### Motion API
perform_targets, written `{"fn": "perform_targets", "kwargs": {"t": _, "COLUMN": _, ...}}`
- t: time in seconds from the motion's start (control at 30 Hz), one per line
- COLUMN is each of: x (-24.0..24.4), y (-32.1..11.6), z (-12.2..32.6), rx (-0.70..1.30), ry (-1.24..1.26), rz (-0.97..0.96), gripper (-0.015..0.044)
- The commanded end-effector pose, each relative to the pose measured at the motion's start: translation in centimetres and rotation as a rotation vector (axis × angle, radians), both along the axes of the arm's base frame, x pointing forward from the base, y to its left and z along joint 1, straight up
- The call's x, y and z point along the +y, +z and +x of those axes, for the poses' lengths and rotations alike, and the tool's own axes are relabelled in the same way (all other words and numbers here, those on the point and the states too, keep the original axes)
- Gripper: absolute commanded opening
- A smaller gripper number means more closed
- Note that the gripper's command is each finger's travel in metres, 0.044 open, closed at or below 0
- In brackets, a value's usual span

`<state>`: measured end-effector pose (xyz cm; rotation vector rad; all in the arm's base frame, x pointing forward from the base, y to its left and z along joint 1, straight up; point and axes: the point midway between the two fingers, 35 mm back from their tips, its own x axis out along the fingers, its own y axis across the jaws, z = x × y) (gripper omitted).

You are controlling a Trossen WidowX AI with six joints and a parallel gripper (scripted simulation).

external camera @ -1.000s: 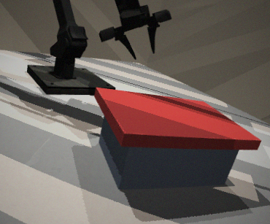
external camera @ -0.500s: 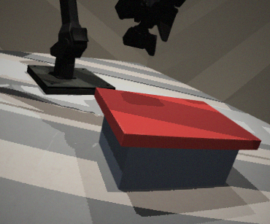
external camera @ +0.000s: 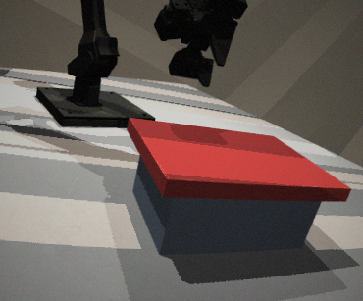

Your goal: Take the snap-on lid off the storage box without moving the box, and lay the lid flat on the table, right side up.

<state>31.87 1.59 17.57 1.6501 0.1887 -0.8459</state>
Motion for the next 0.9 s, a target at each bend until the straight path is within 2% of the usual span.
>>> {"fn": "perform_targets", "kwargs": {"t": 0.0, "x": -0.1, "y": -3.4, "z": -0.3, "rx": 0.022, "ry": -0.006, "rz": -0.005, "gripper": 0.0235}}
{"fn": "perform_targets", "kwargs": {"t": 0.87, "x": -0.9, "y": -5.3, "z": 2.0, "rx": 0.023, "ry": -0.006, "rz": -0.005, "gripper": 0.0235}}
